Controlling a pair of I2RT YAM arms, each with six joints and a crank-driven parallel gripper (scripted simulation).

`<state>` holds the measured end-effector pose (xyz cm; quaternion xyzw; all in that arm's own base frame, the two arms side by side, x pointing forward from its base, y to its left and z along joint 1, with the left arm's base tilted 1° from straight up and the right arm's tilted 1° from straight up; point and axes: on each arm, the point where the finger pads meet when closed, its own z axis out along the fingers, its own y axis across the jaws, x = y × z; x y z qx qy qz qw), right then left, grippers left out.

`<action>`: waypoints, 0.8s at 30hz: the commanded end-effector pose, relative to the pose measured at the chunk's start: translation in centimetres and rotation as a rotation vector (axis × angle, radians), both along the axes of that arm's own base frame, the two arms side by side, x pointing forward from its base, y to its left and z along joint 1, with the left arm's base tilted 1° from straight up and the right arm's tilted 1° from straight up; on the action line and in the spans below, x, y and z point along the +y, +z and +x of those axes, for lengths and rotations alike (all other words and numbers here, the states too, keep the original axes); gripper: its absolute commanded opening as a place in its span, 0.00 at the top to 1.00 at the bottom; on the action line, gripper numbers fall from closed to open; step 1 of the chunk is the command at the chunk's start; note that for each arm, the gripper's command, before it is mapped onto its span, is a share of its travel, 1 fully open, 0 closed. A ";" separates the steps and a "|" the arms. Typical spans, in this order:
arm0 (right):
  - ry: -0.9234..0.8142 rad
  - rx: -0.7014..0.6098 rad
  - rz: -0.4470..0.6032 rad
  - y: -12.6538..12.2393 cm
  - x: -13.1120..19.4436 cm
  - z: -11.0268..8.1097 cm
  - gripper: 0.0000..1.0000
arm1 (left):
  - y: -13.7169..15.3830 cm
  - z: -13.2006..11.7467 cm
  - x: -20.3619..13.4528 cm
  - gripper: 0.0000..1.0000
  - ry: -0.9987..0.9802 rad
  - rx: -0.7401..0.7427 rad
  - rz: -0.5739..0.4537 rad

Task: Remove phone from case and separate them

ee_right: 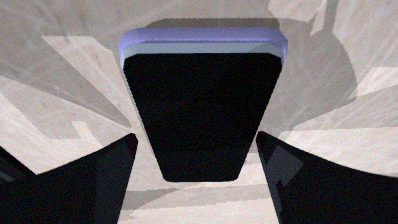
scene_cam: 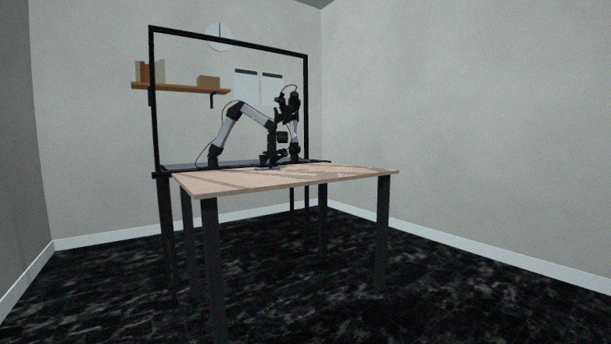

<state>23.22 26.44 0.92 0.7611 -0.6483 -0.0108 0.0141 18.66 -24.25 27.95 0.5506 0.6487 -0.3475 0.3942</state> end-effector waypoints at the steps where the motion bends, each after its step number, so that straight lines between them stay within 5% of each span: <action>1: -0.013 -0.023 0.013 2.6 0.1 0.2 0.00 | 1.5 -0.2 0.1 0.00 -0.020 -0.085 0.007; 8: -0.013 -0.041 0.031 3.9 0.7 0.6 0.00 | 3.7 1.2 0.4 0.00 0.086 -0.175 0.008; 24: -0.014 -0.049 0.044 4.1 1.0 0.8 0.00 | -0.5 -1.3 0.7 0.00 0.431 -0.050 -0.083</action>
